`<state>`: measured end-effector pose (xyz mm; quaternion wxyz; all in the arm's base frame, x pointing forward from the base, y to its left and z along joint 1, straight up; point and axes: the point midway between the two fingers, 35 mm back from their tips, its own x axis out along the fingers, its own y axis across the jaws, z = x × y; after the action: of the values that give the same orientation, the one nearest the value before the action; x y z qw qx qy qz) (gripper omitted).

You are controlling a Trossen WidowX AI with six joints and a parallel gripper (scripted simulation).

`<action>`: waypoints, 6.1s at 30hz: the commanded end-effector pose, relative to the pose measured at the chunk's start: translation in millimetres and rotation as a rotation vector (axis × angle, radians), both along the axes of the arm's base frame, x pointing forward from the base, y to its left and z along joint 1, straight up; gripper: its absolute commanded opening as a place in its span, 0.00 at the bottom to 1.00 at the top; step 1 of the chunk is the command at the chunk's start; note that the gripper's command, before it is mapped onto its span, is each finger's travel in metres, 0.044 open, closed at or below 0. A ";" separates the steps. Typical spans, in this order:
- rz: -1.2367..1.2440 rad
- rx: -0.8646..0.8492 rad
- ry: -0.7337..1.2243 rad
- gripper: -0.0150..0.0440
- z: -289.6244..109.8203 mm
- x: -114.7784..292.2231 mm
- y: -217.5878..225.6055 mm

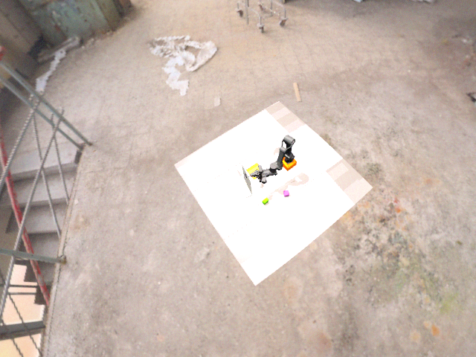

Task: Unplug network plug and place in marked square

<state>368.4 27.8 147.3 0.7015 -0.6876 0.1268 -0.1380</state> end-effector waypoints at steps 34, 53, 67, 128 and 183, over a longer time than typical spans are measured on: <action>0.001 -0.003 0.003 0.25 -1.2 -27.5 6.7; 0.001 -0.002 0.004 0.25 -1.6 -40.5 11.2; 0.001 -0.002 0.005 0.25 -1.8 -49.3 14.3; 0.002 -0.007 0.014 0.25 57.3 -78.7 7.6; 0.078 0.120 0.775 0.25 -69.5 -66.6 -95.0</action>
<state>303.8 -62.9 81.3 0.6406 -0.6636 0.3559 0.1507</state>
